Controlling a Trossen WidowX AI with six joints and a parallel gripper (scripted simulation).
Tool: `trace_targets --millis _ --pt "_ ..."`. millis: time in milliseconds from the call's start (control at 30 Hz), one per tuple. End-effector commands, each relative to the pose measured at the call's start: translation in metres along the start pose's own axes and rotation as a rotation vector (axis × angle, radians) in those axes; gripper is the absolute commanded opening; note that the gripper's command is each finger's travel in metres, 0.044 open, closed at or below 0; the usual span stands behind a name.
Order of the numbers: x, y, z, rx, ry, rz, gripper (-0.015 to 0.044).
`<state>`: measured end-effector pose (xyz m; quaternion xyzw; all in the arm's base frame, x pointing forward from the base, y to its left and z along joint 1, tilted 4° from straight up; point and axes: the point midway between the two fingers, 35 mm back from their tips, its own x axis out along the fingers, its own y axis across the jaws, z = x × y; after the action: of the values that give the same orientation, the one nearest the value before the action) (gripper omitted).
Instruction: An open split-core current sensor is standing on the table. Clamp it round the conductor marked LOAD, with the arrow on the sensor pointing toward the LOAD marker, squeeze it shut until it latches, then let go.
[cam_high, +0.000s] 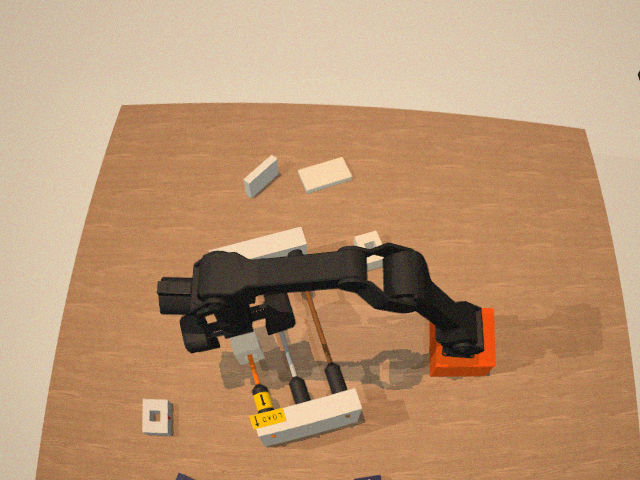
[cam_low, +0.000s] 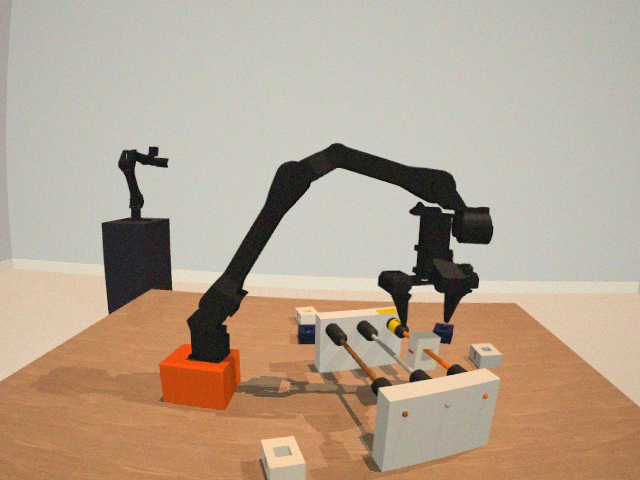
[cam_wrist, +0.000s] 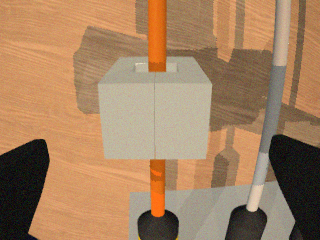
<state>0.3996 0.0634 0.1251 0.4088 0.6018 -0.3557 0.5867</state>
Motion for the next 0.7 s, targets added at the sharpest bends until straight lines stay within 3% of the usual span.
trace_targets --millis 0,167,667 --pt "-0.033 -0.003 -0.001 -0.004 -0.003 0.019 0.0440" --pt "-0.031 -0.003 -0.005 -0.030 -0.031 0.023 0.0440" --pt "-0.009 -0.032 -0.085 -0.496 -0.641 0.221 0.0440"
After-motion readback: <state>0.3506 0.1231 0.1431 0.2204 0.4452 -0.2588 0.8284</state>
